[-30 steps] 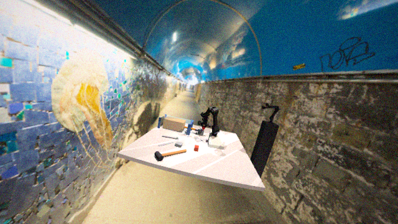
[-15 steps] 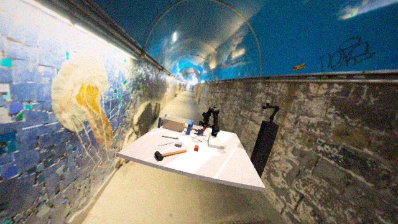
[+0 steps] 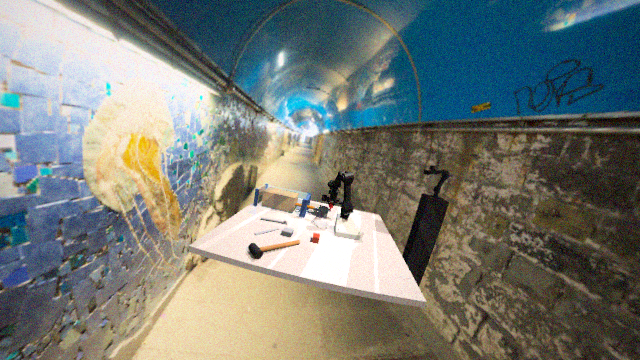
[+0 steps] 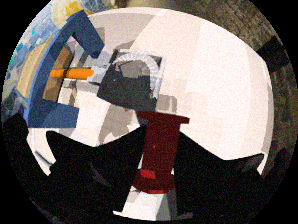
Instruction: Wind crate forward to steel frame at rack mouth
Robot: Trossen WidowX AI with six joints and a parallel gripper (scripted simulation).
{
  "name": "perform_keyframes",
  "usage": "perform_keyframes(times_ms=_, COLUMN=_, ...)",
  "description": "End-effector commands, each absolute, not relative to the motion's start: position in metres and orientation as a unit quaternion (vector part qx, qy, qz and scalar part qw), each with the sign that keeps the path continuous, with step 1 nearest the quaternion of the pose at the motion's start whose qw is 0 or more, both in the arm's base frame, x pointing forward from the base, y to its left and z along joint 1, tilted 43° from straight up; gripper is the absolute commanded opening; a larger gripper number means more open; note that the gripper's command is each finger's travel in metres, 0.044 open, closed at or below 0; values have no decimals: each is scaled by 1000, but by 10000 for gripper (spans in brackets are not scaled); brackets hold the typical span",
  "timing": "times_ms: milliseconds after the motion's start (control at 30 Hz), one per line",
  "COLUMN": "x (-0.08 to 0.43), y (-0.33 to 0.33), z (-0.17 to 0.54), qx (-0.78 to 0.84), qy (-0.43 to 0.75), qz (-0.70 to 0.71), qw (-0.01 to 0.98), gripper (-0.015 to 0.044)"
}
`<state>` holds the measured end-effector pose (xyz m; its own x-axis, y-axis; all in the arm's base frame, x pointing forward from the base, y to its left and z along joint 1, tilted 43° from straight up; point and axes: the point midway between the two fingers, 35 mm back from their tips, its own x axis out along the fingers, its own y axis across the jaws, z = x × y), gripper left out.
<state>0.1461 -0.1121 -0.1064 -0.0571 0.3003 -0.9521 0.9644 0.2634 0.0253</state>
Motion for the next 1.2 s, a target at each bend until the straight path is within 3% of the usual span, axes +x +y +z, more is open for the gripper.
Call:
perform_keyframes(times_ms=0, x=139, y=-116, z=-112, qx=488, qy=642, qz=-357, qw=472, gripper=0)
perform_keyframes(times_ms=1167, x=118, y=-146, z=-132, qx=487, qy=641, qz=-358, qw=473, gripper=0)
